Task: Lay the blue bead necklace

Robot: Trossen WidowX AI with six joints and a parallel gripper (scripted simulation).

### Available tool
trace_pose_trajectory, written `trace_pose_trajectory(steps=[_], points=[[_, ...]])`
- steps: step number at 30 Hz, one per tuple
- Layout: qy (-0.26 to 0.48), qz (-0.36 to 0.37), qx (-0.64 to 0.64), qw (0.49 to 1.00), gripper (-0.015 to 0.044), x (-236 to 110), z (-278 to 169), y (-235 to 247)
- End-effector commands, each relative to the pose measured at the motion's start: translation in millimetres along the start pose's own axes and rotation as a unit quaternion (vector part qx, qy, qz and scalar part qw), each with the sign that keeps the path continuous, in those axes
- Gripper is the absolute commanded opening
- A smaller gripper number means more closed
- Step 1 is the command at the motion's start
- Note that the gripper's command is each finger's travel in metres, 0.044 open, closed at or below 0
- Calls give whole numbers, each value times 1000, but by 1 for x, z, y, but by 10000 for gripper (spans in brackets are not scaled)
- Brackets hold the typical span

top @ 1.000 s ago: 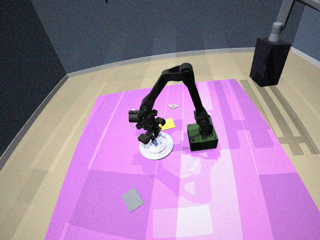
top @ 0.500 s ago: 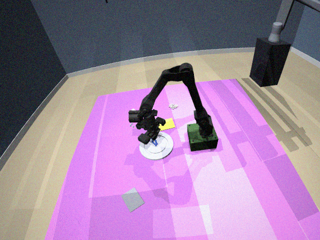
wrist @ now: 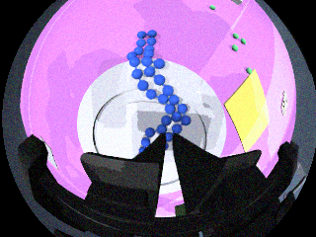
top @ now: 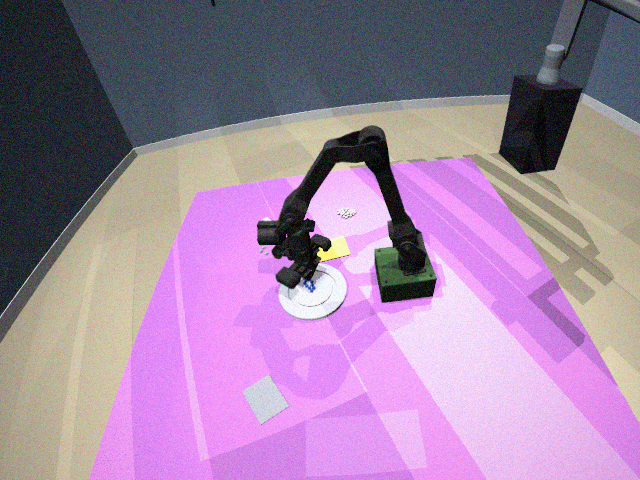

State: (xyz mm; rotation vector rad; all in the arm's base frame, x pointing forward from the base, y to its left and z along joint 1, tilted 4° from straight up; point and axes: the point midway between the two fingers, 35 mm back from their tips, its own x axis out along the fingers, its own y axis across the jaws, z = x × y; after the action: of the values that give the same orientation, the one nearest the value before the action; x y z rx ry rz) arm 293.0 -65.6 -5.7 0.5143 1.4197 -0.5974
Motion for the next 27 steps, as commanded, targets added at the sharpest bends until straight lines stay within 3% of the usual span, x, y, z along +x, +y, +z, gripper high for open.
trace_pose_trajectory(steps=[1, 8, 27], points=[[0, -1, 0, 1000, 0, -5, 0, 0], [4, -3, 1, 1000, 0, -24, -2, -1], [5, -2, 1, 1000, 0, -25, -25, 23]])
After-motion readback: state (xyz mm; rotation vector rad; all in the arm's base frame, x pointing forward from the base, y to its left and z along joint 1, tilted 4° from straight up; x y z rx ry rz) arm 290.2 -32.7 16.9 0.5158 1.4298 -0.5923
